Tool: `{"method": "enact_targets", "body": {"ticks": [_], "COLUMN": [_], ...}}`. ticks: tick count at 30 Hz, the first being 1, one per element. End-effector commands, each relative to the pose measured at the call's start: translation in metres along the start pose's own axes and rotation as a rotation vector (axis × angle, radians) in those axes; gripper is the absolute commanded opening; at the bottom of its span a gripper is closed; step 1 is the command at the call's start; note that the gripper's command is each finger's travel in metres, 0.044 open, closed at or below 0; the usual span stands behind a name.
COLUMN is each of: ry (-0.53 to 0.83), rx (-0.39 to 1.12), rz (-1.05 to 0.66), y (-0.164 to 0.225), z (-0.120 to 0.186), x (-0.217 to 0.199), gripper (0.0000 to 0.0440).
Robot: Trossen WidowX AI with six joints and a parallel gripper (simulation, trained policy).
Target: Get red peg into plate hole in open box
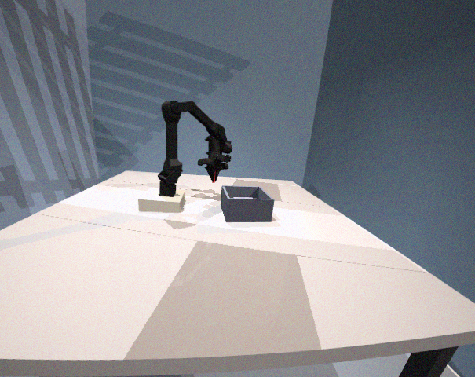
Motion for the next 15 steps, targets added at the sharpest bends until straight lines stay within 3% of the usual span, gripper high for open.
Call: {"method": "enact_targets", "body": {"ticks": [1, 15], "ry": [0.001, 0.002], "rx": [-0.031, -0.09], "rz": [-0.042, -0.233], "y": [-0.017, -0.08], "z": [0.012, 0.015], "x": [-0.007, -0.028], "gripper": [0.0002, 0.0]}}
Point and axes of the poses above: the point midway between the two fingers, 35 mm back from their tips, its own z axis back along the fingers, its own x axis across the jaws, y = z × x, the point moved 1 cm from there along z, back along the fingers, and after that the axes turned 9 degrees about z, right-handed, at the moved point
